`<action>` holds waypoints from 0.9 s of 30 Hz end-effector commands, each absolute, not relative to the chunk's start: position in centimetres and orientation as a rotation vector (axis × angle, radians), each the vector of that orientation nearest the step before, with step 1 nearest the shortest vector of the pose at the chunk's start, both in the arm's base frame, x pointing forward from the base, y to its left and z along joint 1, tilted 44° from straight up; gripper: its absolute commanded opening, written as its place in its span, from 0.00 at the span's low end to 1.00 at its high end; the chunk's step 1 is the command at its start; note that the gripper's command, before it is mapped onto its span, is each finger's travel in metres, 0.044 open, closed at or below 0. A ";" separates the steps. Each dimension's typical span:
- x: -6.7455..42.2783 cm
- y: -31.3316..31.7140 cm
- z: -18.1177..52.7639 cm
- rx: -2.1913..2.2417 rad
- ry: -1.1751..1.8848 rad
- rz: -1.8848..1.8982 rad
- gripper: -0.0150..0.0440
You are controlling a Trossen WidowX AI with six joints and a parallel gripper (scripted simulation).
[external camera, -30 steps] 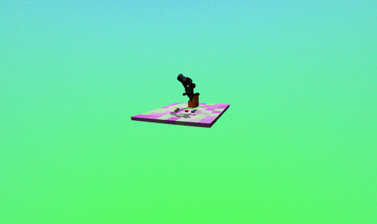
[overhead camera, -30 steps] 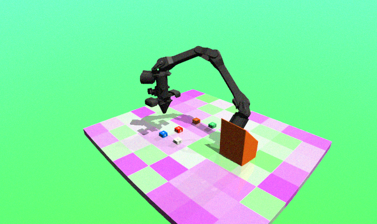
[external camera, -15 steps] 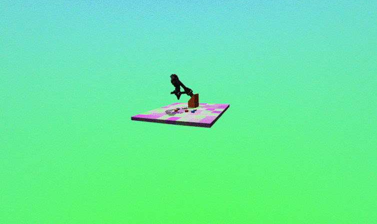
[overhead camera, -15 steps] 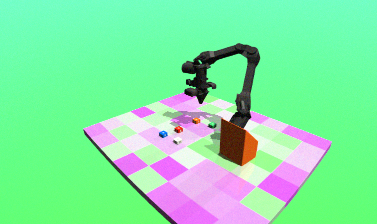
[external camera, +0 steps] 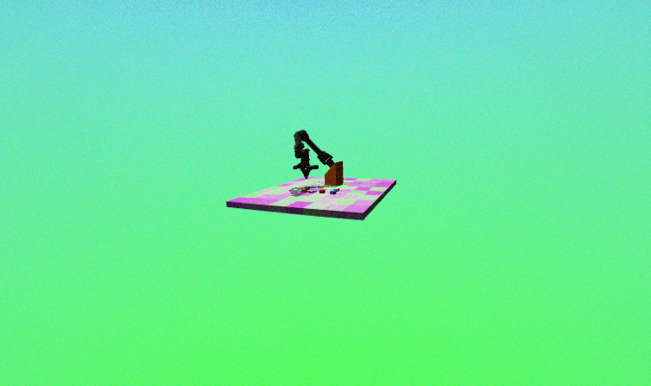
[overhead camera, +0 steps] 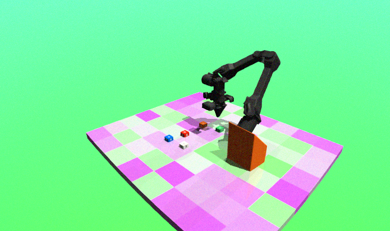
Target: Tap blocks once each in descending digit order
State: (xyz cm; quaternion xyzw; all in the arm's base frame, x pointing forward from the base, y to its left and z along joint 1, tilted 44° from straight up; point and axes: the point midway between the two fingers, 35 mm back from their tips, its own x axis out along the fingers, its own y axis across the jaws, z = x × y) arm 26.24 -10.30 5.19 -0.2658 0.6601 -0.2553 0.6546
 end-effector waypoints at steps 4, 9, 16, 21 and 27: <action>25.4 -12.8 2.9 -0.619 1.512 -0.587 0.29; 25.4 -13.2 2.4 -0.619 1.513 -0.587 0.29; 25.4 -13.9 1.6 -0.619 1.513 -0.587 0.29; 25.3 -14.5 1.1 -0.619 1.513 -0.588 0.29; 25.3 -14.9 0.7 -0.620 1.513 -0.588 0.29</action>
